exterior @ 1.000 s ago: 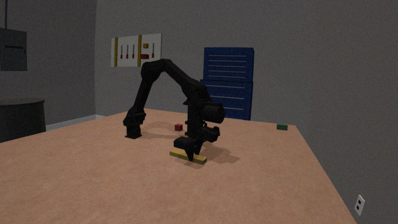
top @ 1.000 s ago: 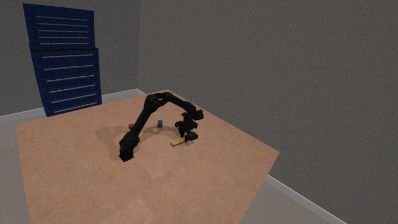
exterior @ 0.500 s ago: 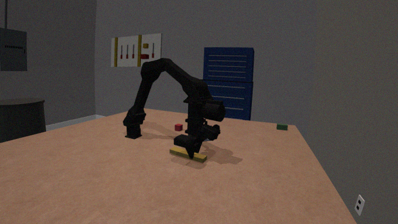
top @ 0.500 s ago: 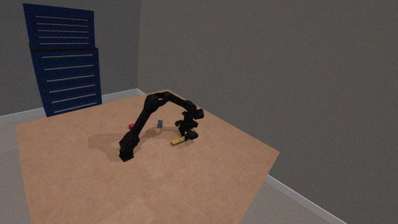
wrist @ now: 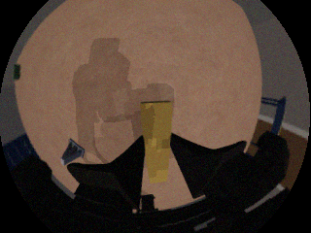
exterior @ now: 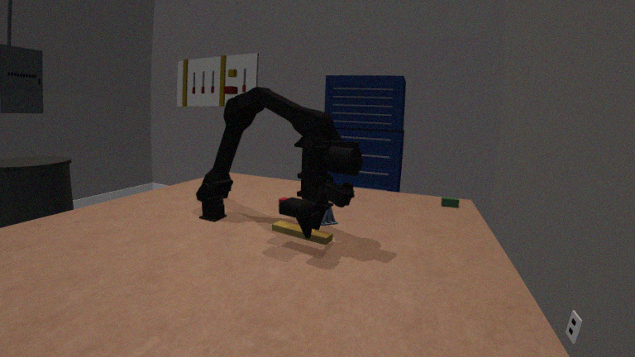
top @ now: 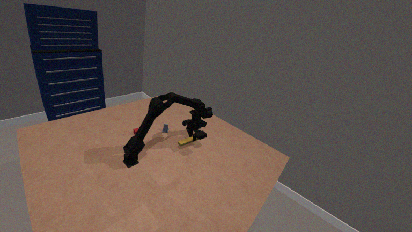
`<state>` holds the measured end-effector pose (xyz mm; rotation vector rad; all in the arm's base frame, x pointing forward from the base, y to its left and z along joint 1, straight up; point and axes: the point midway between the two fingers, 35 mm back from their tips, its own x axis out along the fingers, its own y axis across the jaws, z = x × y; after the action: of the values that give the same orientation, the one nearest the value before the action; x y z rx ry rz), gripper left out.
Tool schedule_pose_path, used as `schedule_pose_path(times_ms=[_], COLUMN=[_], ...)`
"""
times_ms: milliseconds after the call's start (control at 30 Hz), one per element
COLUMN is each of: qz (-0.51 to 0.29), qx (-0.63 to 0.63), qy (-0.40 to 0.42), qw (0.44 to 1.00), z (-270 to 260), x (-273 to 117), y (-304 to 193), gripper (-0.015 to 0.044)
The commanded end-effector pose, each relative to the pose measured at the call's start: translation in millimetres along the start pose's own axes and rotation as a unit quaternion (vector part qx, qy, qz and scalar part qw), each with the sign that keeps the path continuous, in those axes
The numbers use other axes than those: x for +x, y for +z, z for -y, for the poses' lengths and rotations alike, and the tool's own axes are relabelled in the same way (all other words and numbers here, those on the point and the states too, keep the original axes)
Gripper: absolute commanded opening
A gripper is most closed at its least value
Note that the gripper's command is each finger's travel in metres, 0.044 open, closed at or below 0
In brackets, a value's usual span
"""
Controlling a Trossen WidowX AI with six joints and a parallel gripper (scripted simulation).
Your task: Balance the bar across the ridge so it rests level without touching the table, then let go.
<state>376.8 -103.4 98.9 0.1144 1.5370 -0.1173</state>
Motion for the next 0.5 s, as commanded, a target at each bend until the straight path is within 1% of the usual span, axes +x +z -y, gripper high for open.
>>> schedule_pose_path(times_ms=[0, 467], qz=[0.003, 0.003], qx=[-0.001, -0.002], qy=[-0.001, -0.002], qw=[1.0, 1.0], z=[0, 0], x=[-14, -50], y=[1, -2], gripper=[0.0, 0.0])
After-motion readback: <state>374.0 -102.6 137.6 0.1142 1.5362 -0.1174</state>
